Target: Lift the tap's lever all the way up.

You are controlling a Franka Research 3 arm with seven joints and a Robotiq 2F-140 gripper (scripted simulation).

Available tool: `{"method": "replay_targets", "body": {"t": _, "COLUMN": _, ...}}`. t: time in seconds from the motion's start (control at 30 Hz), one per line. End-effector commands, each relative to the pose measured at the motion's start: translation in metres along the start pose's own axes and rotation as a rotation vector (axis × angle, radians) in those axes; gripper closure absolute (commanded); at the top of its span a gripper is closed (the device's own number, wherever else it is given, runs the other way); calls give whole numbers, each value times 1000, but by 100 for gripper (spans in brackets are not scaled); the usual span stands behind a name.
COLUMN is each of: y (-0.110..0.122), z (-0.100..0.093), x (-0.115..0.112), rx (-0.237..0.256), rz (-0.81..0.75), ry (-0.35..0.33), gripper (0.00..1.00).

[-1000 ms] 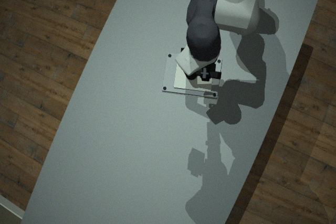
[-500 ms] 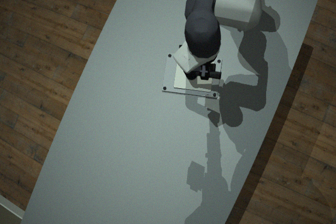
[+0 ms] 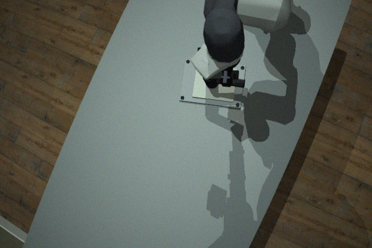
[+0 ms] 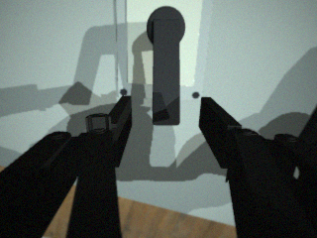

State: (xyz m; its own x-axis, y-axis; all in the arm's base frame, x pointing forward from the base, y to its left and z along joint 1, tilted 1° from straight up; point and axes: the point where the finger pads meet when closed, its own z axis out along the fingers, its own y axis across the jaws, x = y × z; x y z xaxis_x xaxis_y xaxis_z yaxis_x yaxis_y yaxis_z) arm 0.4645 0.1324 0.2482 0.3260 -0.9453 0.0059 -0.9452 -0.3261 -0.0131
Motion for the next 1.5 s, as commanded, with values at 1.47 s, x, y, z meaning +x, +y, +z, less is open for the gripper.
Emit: {"method": "replay_targets", "body": {"t": 1.47, "y": 1, "z": -1, "x": -1, "rx": -4, "rz": -5, "ry": -4, "gripper": 90}}
